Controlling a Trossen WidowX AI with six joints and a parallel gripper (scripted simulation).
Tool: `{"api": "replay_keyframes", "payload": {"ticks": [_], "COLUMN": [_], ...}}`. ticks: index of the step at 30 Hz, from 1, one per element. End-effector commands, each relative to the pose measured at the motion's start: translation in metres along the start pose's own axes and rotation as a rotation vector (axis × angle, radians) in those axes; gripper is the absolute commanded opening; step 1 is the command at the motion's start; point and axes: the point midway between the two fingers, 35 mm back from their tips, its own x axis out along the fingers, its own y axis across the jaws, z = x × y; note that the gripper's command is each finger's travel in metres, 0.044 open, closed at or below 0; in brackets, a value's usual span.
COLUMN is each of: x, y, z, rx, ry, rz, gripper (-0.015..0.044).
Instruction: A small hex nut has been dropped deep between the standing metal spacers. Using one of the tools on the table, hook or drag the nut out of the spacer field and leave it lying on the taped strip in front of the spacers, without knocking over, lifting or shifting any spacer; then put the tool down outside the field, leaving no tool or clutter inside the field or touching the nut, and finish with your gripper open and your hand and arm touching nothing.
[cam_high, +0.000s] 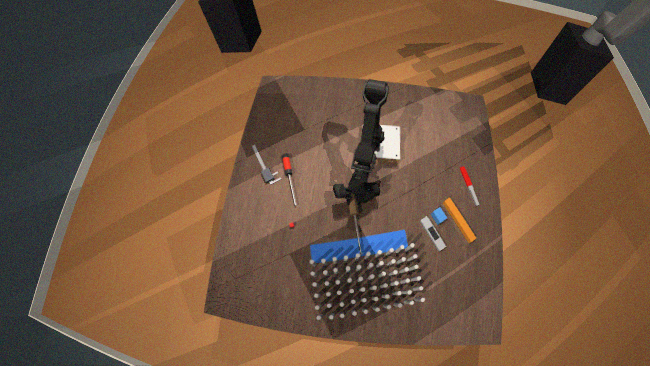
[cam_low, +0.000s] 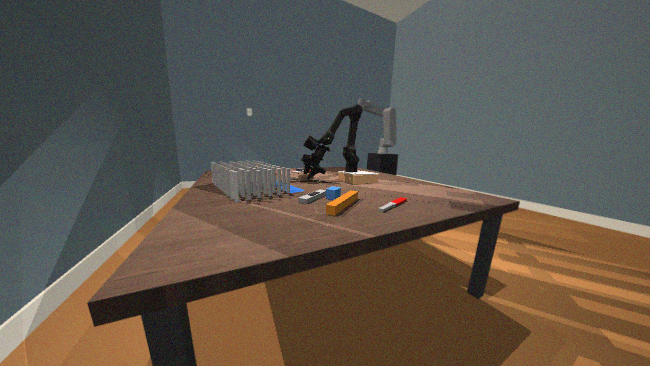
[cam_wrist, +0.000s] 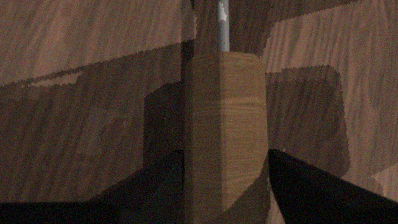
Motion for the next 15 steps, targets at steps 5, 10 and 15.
{"api": "replay_keyframes", "payload": {"ticks": [5,10,15], "x": [-0.0031,-0.0062,-0.0093], "y": [-0.0003,-0.0016,-0.0030], "z": [0.0005,0.0029,0.0052], "rx": [-0.003,-0.003,-0.003], "ry": [-0.005,-0.005,-0.005], "rz": [0.002,0.002,0.002], "gripper": [0.0000,0.0000,0.0000]}}
